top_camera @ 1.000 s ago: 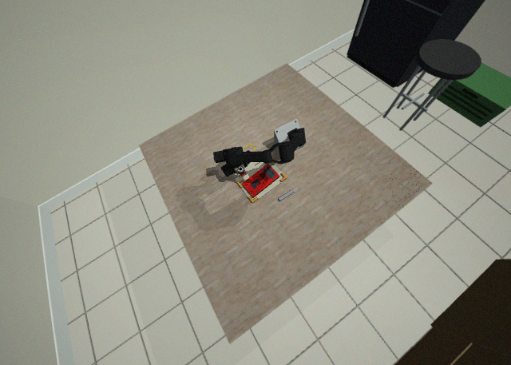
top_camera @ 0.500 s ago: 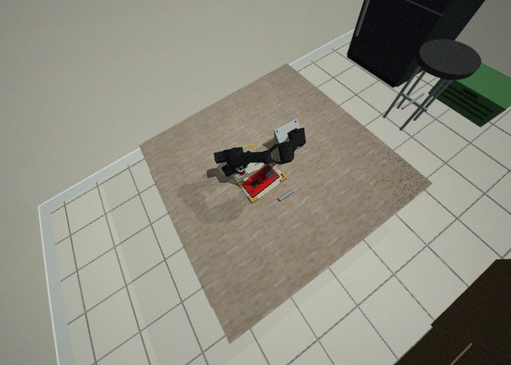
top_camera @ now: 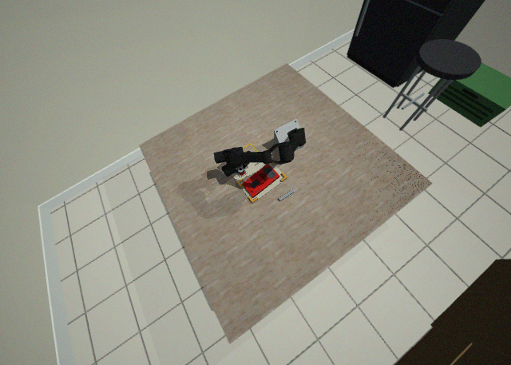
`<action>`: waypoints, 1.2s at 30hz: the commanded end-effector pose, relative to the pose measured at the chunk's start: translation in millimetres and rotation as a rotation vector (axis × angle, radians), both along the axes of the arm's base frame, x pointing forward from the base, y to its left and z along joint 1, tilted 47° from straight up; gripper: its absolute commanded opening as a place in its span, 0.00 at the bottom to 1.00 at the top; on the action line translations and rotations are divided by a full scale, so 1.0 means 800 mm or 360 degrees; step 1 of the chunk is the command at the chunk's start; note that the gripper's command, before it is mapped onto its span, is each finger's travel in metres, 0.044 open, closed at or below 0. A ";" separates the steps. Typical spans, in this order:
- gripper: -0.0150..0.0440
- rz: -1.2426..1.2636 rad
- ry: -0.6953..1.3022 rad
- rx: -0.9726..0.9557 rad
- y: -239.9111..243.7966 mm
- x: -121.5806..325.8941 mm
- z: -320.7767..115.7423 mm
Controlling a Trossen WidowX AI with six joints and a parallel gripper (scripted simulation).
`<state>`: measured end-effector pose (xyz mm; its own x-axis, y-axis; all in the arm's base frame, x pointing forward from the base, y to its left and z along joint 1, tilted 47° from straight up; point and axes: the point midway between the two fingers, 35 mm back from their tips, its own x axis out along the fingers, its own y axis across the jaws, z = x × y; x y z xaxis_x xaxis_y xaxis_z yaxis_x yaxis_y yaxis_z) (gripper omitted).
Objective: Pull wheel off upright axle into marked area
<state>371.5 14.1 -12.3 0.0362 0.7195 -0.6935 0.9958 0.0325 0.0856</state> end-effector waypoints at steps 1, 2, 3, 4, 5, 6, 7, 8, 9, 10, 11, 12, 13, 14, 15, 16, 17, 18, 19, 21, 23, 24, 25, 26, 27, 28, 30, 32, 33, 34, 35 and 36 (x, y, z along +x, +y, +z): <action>0.25 0.0003 -0.0005 -0.0001 -0.002 0.001 0.002; 0.25 0.0003 -0.0004 -0.0001 -0.002 0.001 0.002; 0.25 0.0003 -0.0004 -0.0001 -0.002 0.001 0.002; 0.25 0.0003 -0.0004 -0.0001 -0.003 0.001 0.003; 0.25 0.0003 -0.0004 -0.0001 -0.003 0.001 0.003; 0.25 0.0003 -0.0004 -0.0001 -0.003 0.001 0.003; 0.25 0.0003 -0.0004 -0.0001 -0.004 0.001 0.003; 0.25 0.0003 -0.0004 -0.0001 -0.004 0.001 0.004; 0.25 0.0003 -0.0004 -0.0001 -0.004 0.001 0.004; 0.25 0.0003 -0.0004 -0.0001 -0.004 0.001 0.004; 0.25 0.0003 -0.0003 -0.0001 -0.005 0.001 0.005; 0.25 0.0003 -0.0003 -0.0001 -0.005 0.001 0.005; 0.25 0.0003 -0.0003 -0.0001 -0.005 0.001 0.005; 0.25 0.0003 -0.0003 -0.0001 -0.006 0.001 0.005; 0.25 0.0002 -0.0003 0.0000 -0.006 0.001 0.006; 0.25 0.0002 -0.0003 0.0000 -0.006 0.001 0.006; 0.25 0.0002 -0.0003 0.0000 -0.007 0.001 0.006; 0.25 0.0002 -0.0003 0.0000 -0.007 0.001 0.006; 0.25 0.0002 -0.0002 0.0000 -0.007 0.001 0.007; 0.25 0.0002 -0.0002 0.0000 -0.008 0.001 0.007; 0.25 0.0002 -0.0002 0.0000 -0.008 0.001 0.008; 0.25 0.0002 -0.0002 0.0000 -0.009 0.001 0.008; 0.25 0.0002 -0.0002 0.0000 -0.009 0.001 0.008; 0.25 0.0002 -0.0002 0.0000 -0.009 0.001 0.009; 0.25 0.0002 -0.0002 0.0000 -0.010 0.001 0.009; 0.25 0.0002 -0.0001 0.0000 -0.010 0.001 0.009; 0.25 0.0002 -0.0001 0.0000 -0.010 0.001 0.010; 0.25 0.0002 -0.0001 0.0001 -0.011 0.001 0.010; 0.25 0.0002 -0.0001 0.0001 -0.011 0.001 0.011; 0.25 0.0002 -0.0001 0.0001 -0.012 0.001 0.011; 0.25 0.0002 -0.0001 0.0001 -0.012 0.001 0.011; 0.25 0.0002 0.0000 0.0001 -0.012 0.001 0.011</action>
